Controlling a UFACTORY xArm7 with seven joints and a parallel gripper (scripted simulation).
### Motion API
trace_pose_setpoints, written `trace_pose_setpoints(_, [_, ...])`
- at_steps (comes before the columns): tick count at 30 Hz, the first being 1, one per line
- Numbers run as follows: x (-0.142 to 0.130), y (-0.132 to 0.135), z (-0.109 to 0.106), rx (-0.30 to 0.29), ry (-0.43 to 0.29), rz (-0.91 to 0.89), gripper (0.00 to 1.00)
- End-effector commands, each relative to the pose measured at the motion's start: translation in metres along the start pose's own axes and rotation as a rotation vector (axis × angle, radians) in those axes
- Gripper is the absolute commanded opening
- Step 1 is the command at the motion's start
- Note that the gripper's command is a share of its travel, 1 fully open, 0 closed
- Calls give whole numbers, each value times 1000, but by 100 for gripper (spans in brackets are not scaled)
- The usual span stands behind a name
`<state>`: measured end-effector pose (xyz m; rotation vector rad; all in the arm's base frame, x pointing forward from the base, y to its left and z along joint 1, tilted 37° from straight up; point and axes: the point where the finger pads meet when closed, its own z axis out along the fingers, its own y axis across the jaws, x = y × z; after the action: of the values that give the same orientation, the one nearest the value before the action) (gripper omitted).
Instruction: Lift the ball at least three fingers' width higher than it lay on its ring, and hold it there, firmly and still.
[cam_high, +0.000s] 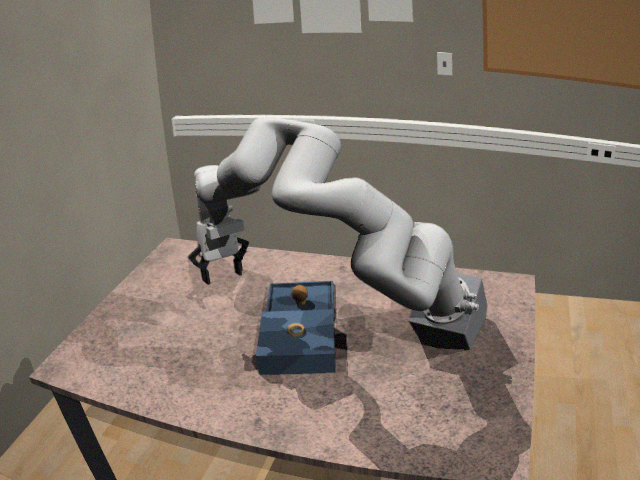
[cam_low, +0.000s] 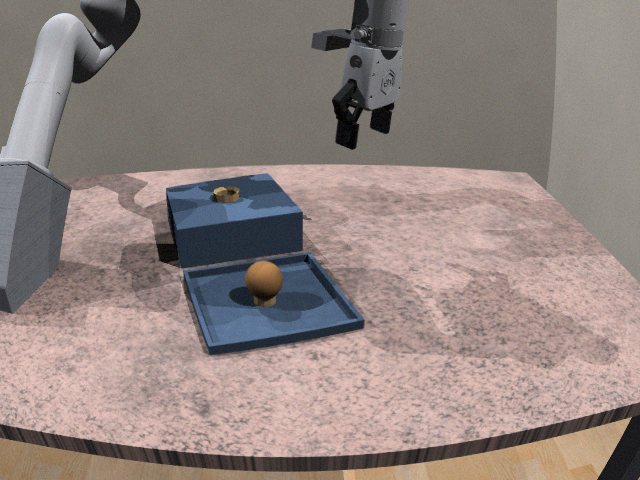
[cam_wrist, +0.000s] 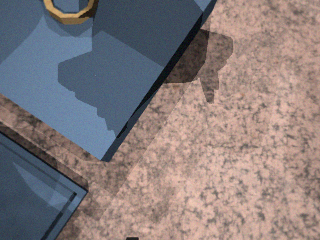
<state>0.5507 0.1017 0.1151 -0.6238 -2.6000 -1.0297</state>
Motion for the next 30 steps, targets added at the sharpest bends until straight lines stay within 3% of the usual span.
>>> trace_pose_setpoints(1, [-1, 0, -3, -1, -6, 0, 100])
trace_pose_setpoints(18, [-2, -2, -3, -2, -8, 6, 100])
trace_pose_setpoints(19, [-6, -16, 0, -3, -19, 42, 100])
trace_pose_setpoints(21, [-15, -70, 8, -6, -74, 225, 100])
trace_pose_setpoints(23, [-11, -87, 9, 2, -104, 320, 100])
trace_pose_setpoints(28, [-8, -161, 18, 18, -182, 577, 100])
trace_pose_setpoints(30, [-8, -189, 21, 18, -182, 577, 100])
